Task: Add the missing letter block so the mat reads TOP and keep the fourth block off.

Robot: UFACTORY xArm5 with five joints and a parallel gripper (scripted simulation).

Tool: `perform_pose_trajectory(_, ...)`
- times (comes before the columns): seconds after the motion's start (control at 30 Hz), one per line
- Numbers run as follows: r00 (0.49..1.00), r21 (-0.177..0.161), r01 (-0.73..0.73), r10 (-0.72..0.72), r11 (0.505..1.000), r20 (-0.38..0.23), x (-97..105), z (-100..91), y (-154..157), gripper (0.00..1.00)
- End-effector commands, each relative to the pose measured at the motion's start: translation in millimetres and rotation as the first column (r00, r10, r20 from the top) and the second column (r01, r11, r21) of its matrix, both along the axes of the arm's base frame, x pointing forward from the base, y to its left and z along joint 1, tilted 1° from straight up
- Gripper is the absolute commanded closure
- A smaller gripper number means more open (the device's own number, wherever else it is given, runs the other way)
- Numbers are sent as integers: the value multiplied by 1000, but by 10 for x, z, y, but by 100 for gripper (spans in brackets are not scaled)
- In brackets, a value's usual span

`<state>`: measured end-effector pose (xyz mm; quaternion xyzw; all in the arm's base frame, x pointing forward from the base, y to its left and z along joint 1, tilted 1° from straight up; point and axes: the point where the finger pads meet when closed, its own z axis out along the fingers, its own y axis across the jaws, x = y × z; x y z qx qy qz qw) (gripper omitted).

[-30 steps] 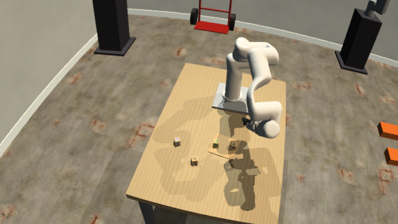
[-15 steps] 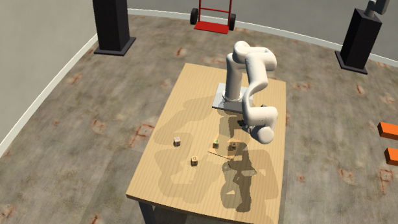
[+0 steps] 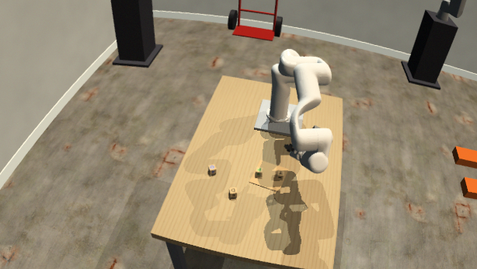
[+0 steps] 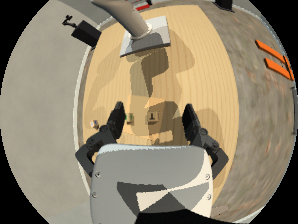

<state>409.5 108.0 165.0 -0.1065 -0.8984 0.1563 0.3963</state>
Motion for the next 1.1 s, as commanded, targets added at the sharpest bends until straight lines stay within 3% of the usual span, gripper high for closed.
perform_pose_trajectory(0.0,1000,1,0,0,1000,4,7,13,2,0)
perform_pose_trajectory(0.83,1000,-2,4,-4,1000,8,10,9,0,0)
perform_pose_trajectory(0.93,999,-23,32,-31,999,32,27,-16,-15,0)
perform_pose_trajectory(1.07,986,-87,132,-121,987,117,86,-96,-65,0)
